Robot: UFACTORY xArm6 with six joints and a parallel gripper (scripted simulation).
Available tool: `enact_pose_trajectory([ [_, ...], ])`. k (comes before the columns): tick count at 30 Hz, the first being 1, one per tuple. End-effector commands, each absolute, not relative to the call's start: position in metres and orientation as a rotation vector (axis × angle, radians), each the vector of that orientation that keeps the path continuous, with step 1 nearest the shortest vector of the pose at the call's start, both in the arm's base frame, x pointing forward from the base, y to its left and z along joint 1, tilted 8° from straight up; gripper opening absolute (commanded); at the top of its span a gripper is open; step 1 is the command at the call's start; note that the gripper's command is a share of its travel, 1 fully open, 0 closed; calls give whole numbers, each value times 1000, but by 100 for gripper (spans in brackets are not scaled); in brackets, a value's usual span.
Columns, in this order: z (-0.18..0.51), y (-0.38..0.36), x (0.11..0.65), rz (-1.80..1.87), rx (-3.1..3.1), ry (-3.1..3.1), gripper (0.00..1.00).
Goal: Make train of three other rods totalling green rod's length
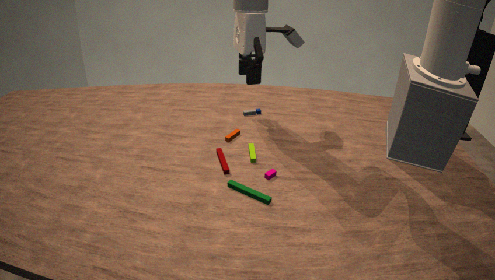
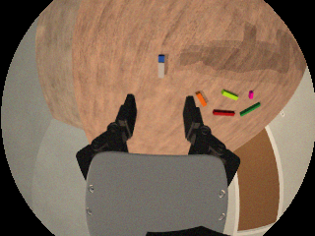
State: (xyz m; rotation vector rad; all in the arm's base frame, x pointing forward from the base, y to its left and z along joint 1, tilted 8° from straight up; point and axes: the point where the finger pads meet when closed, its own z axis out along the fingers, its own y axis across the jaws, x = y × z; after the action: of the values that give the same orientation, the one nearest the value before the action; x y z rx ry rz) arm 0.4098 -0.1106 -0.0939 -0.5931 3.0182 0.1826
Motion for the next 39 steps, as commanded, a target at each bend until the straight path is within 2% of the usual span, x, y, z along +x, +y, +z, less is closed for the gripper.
enact_pose_trajectory([
  [1, -92, -111, 411, 179, -593, 3017, 100],
  [23, -92, -110, 412, 180, -560, 3024, 100],
  [39, -94, -92, 417, 197, 69, 3099, 100],
])
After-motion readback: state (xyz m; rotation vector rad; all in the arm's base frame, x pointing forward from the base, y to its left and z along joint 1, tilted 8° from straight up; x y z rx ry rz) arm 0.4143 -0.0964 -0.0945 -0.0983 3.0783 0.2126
